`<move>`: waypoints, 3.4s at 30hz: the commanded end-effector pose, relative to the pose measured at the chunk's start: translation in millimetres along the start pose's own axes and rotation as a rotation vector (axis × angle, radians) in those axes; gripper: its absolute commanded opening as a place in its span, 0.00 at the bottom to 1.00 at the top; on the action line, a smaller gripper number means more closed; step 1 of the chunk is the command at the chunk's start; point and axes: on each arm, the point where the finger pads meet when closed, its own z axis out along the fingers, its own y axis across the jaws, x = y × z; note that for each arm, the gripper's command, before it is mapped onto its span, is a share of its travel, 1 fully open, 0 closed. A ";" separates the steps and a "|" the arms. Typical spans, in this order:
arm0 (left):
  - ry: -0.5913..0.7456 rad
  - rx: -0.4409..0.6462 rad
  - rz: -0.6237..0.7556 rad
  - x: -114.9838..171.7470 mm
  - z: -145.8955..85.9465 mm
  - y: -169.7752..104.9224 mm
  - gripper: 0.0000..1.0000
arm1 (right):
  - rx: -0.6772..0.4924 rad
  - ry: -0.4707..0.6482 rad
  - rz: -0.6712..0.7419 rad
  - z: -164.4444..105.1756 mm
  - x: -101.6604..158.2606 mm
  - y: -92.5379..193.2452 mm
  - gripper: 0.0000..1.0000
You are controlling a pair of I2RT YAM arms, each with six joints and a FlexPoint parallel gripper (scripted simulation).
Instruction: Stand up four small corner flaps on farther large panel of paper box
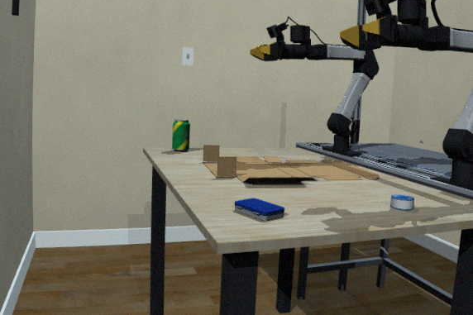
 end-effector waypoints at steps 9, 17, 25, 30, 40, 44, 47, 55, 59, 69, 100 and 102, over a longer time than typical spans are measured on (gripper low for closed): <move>-0.021 -0.005 -0.001 -7.9 -2.1 1.6 1.00 | 0.003 -0.015 -0.001 -1.8 -5.6 -0.9 1.00; -0.021 -0.005 -0.001 -7.9 -2.1 1.6 1.00 | 0.003 -0.015 -0.001 -1.8 -5.6 -0.9 1.00; 0.300 0.036 -0.025 46.5 5.8 -34.6 0.77 | 0.009 0.307 0.046 -1.0 55.6 20.3 0.77; 0.499 0.062 -0.035 82.9 9.4 -56.6 0.77 | 0.011 0.506 0.071 -1.8 96.0 33.2 0.77; 0.822 0.121 -0.057 142.0 14.2 -94.8 0.77 | 0.000 0.829 0.117 -3.4 161.4 56.7 0.77; 0.983 0.141 -0.066 171.7 16.5 -112.3 0.77 | 0.002 0.990 0.137 -4.4 194.2 66.9 0.77; 1.104 0.156 -0.072 194.0 18.1 -125.5 0.77 | 0.006 1.111 0.153 -5.1 218.8 73.9 0.77; 1.279 0.178 -0.081 238.1 21.2 -151.7 0.77 | 0.011 1.263 0.167 -10.6 278.5 88.9 0.77; 1.293 0.174 -0.078 277.8 20.3 -167.9 0.77 | 0.013 1.262 0.166 -12.6 310.2 98.5 0.77; 1.287 0.158 -0.066 335.2 24.4 -199.3 0.77 | 0.013 1.176 0.186 0.2 309.9 104.5 0.77; 1.222 0.178 -0.087 297.2 32.9 -192.4 0.77 | 0.000 1.204 0.173 -7.2 305.9 101.2 0.77; 1.222 0.178 -0.087 297.2 32.9 -192.4 0.77 | 0.000 1.204 0.173 -7.2 305.9 101.2 0.77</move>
